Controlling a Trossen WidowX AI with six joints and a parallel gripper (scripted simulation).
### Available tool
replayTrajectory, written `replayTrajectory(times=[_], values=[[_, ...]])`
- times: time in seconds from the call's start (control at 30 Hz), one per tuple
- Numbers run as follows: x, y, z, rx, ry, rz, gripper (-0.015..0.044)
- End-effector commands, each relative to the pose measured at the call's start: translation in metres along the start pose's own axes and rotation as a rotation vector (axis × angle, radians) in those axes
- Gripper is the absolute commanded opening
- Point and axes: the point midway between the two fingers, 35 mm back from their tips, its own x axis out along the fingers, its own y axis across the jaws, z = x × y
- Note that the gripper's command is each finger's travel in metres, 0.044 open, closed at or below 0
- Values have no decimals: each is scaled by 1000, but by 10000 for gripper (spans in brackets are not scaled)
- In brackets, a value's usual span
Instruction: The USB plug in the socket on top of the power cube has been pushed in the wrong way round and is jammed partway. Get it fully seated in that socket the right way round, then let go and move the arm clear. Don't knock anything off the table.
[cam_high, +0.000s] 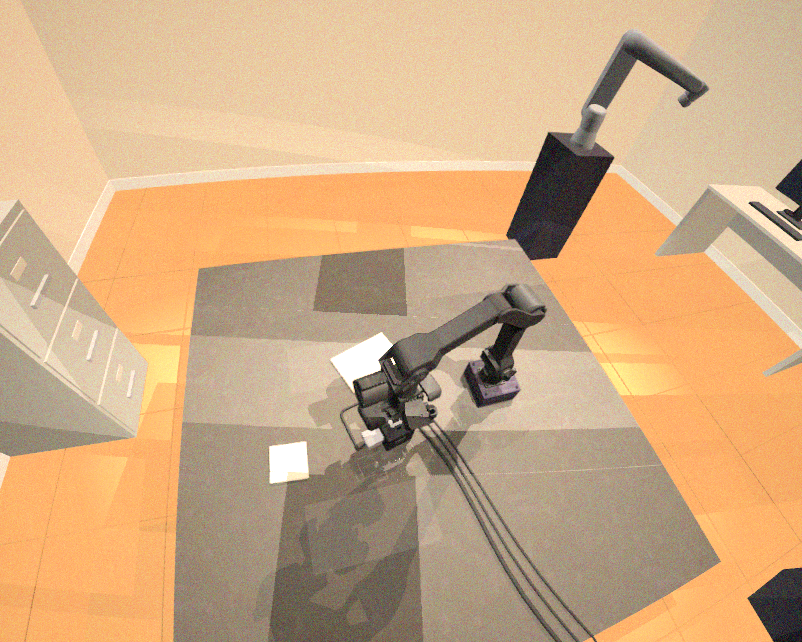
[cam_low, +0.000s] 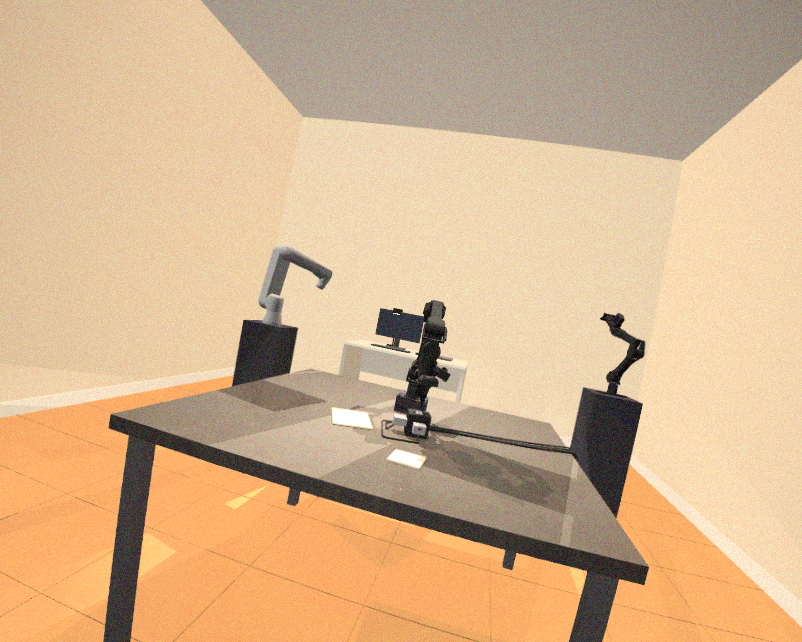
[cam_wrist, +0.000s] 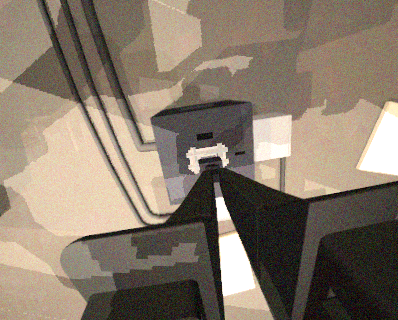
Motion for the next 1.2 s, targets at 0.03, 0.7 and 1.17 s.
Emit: replayTrajectory(times=[0.03, 0.7, 1.17], values=[[1, 0, 0, 6, -3, -1, 0], [4, 0, 0, 6, -3, -1, 0], [5, 0, 0, 6, -3, -1, 0]])
